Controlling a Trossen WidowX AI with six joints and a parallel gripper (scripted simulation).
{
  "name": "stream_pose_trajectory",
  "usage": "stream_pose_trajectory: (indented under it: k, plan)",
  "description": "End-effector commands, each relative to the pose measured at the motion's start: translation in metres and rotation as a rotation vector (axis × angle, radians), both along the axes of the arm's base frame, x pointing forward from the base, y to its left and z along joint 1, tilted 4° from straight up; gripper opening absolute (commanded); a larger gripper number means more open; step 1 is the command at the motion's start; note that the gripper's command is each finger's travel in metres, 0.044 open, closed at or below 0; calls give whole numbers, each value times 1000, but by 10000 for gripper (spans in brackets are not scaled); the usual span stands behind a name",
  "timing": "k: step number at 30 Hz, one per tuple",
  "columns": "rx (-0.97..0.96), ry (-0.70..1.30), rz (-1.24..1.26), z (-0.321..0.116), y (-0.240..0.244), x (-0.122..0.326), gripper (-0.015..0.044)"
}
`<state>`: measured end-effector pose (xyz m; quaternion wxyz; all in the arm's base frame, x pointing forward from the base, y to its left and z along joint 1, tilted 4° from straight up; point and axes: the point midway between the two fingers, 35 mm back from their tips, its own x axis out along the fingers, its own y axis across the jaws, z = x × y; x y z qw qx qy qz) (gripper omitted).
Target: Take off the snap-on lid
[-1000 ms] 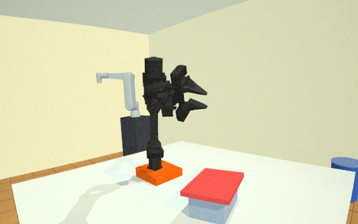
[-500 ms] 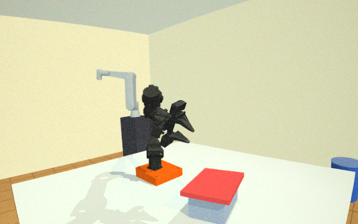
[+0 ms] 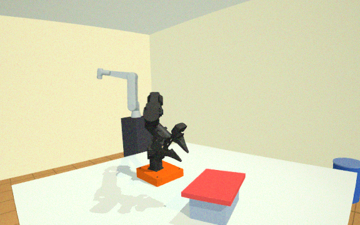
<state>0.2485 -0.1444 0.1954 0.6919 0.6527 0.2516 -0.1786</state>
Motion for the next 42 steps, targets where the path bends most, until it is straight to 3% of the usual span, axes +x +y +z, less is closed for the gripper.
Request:
stream_pose_trajectory:
  k: [1, 4, 10, 42]
  plan:
    - [-1, -1, -1, 1, 0, 0, 235]
    - [-20, 0, 4, -2, 1, -2, 235]
    - [-19, -1, 4, -51, 0, 2, 235]
    - [-20, 1, 7, -77, 1, 38, 235]
